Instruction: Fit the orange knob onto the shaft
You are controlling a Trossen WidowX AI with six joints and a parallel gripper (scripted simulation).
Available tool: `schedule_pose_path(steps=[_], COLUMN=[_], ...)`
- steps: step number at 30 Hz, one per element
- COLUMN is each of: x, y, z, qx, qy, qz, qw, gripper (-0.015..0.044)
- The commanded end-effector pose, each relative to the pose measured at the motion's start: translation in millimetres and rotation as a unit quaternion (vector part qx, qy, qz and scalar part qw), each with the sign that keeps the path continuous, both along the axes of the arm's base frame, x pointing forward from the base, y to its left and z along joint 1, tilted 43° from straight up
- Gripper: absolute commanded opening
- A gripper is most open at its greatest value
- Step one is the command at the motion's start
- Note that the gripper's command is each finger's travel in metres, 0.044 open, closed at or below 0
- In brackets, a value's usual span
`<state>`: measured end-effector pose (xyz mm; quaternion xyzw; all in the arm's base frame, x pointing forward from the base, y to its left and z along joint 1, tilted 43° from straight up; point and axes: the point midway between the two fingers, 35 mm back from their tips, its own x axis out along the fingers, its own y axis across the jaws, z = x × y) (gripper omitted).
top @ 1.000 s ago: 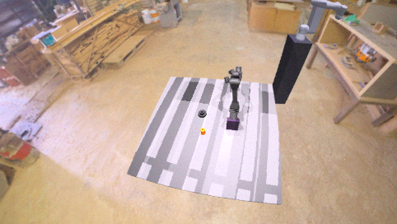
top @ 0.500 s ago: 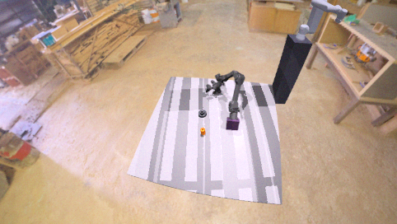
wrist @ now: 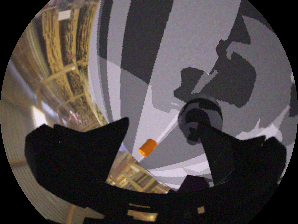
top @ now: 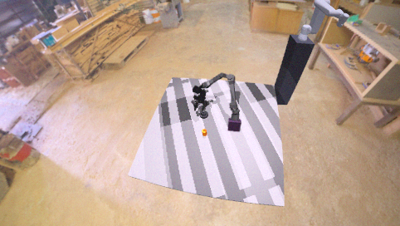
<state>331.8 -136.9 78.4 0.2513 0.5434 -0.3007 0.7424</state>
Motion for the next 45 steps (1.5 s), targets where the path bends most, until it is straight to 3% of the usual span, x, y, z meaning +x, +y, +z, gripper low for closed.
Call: schedule_pose_path(steps=[1, 10, 17, 45], x=[4, -19, -48, -56], y=[50, 159, 213, 176], z=[-32, -89, -113, -160], qx=[-0.018, -0.154, -0.274, -0.280], qy=[0.083, 0.228, 0.260, 0.260], qz=[0.030, 0.129, 0.199, 0.202], qw=[0.996, 0.953, 0.904, 0.902], gripper=[0.0440, 0.0440, 0.0440, 0.0440])
